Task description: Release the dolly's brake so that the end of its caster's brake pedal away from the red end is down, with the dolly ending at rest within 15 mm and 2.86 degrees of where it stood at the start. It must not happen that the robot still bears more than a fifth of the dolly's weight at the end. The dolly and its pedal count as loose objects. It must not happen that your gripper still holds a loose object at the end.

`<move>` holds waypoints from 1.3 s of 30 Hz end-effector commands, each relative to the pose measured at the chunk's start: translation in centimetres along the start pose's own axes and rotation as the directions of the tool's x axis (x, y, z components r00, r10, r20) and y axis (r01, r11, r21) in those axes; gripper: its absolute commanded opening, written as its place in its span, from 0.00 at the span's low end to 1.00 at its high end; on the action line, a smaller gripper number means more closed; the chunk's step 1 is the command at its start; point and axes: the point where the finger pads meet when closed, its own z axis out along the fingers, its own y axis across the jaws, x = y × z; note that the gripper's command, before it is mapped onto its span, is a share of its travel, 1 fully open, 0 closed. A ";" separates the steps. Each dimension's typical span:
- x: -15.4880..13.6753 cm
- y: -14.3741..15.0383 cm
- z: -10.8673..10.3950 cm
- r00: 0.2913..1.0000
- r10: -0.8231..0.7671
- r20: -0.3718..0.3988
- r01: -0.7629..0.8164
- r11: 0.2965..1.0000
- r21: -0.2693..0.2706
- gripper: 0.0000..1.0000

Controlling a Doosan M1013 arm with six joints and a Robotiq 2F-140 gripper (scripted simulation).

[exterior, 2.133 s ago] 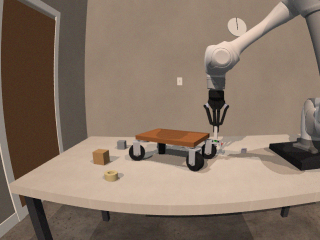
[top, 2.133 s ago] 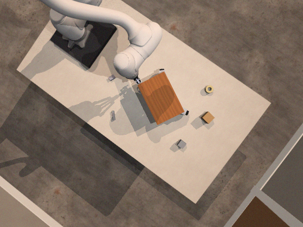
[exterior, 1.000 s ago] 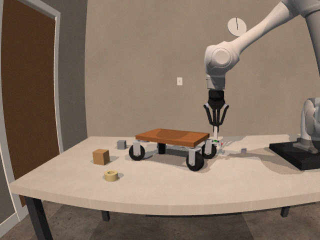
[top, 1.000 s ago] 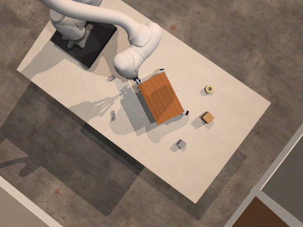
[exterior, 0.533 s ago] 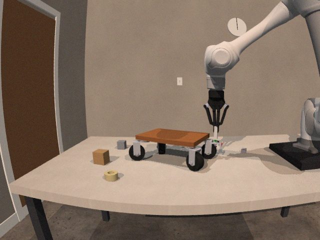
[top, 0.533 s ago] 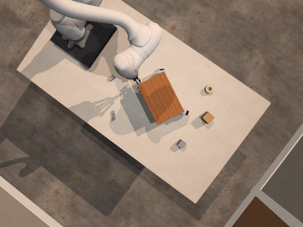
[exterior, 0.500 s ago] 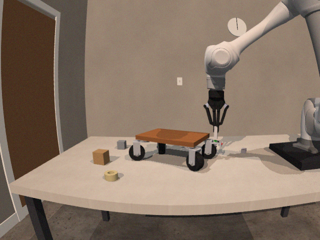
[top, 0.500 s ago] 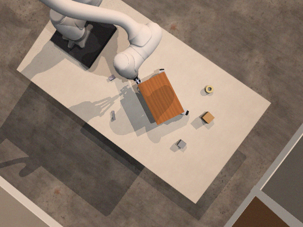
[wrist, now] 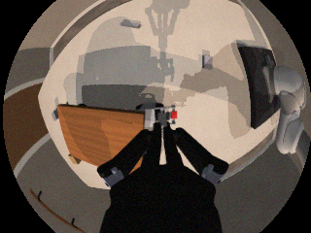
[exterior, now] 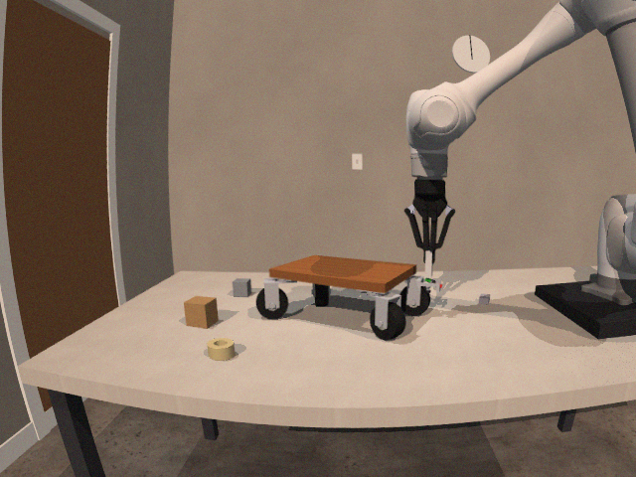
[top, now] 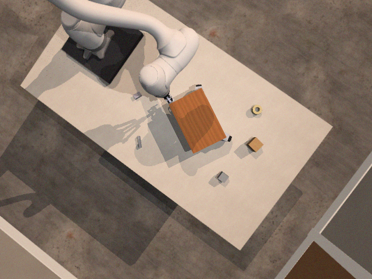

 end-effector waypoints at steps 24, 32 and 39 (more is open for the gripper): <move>0.3 -0.1 1.0 1.000 -0.004 -0.004 0.004 1.000 0.001 0.00; 0.3 -0.1 1.3 1.000 -0.004 -0.004 0.004 1.000 0.001 0.00; 0.3 -0.1 1.4 1.000 -0.004 -0.004 0.004 1.000 0.001 0.00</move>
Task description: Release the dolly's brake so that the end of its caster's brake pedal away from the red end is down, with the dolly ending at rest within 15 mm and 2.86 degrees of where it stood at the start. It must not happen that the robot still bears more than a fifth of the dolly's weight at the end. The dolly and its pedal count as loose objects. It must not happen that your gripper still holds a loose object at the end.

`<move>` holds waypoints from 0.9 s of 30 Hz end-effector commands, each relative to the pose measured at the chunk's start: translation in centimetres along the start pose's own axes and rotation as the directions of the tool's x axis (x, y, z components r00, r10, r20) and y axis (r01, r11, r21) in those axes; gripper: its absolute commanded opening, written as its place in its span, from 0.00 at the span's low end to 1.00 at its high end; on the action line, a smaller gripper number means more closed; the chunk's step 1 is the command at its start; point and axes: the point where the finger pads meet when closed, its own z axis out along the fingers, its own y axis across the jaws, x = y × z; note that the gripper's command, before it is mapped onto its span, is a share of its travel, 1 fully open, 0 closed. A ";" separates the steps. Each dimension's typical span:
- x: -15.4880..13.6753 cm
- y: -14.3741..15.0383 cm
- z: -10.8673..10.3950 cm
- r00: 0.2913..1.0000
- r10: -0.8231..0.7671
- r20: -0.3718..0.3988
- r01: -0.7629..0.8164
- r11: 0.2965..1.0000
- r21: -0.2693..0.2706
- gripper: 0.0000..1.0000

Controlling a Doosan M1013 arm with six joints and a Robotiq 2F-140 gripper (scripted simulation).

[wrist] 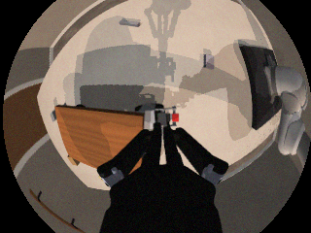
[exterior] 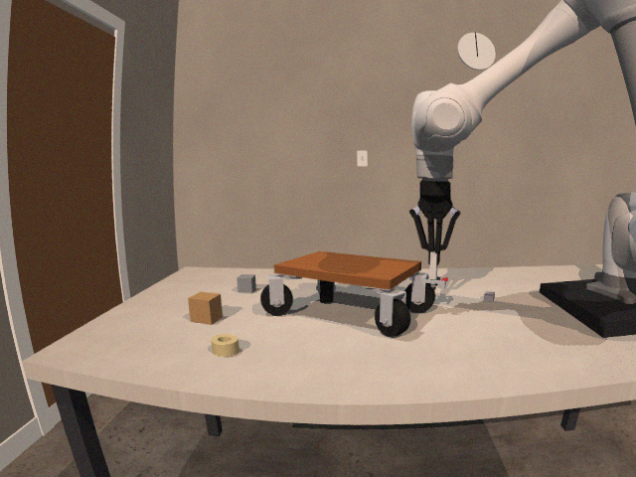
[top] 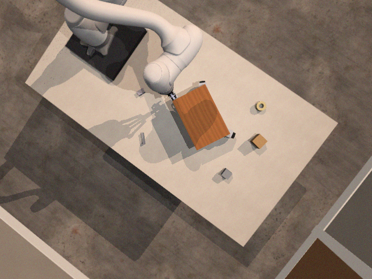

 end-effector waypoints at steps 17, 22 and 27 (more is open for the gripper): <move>0.3 -0.1 0.3 1.000 -0.004 -0.004 0.004 1.000 0.001 0.00; 0.3 -0.1 0.3 1.000 -0.004 -0.004 0.004 1.000 0.001 0.00; 0.3 -0.1 -0.3 1.000 -0.004 -0.004 0.004 1.000 0.001 0.00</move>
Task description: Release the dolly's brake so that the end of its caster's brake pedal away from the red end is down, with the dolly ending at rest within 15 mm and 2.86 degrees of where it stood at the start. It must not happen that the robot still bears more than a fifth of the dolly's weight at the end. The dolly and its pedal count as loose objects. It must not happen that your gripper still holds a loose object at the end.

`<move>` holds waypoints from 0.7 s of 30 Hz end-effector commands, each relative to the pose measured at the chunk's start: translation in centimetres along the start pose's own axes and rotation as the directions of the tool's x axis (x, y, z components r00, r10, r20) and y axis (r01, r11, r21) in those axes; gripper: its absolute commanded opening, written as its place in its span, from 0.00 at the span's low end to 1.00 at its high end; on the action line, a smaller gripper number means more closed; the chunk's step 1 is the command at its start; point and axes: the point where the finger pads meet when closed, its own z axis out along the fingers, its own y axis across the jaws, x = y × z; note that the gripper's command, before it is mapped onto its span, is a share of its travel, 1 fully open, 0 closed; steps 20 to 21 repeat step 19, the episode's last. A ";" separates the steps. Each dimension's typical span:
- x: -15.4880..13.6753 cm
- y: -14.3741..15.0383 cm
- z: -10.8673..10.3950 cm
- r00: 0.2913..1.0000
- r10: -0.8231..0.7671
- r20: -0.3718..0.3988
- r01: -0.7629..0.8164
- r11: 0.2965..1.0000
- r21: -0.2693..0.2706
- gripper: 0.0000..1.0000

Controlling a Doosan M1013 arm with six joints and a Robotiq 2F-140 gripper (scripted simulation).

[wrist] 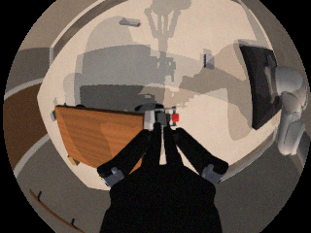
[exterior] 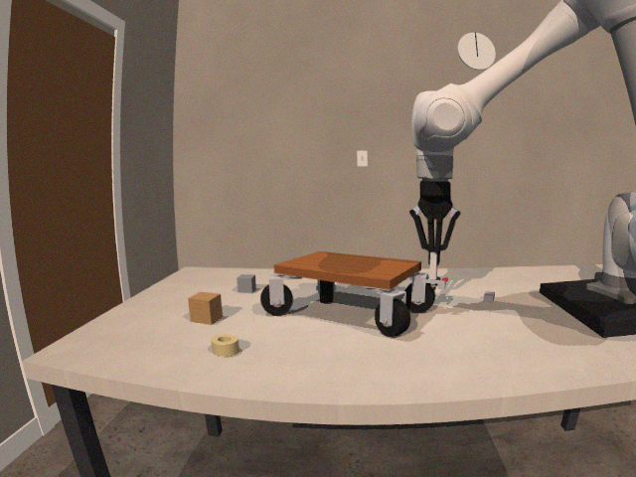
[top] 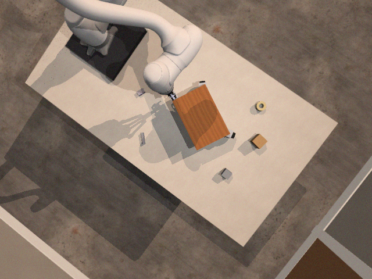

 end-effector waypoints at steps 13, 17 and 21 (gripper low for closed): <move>0.2 0.0 -5.0 1.000 -0.004 -0.004 0.004 1.000 0.001 0.00; 0.2 0.0 -6.6 1.000 -0.004 -0.004 0.004 1.000 0.001 0.00; 0.2 0.0 -6.9 1.000 -0.004 -0.004 0.004 1.000 0.001 0.00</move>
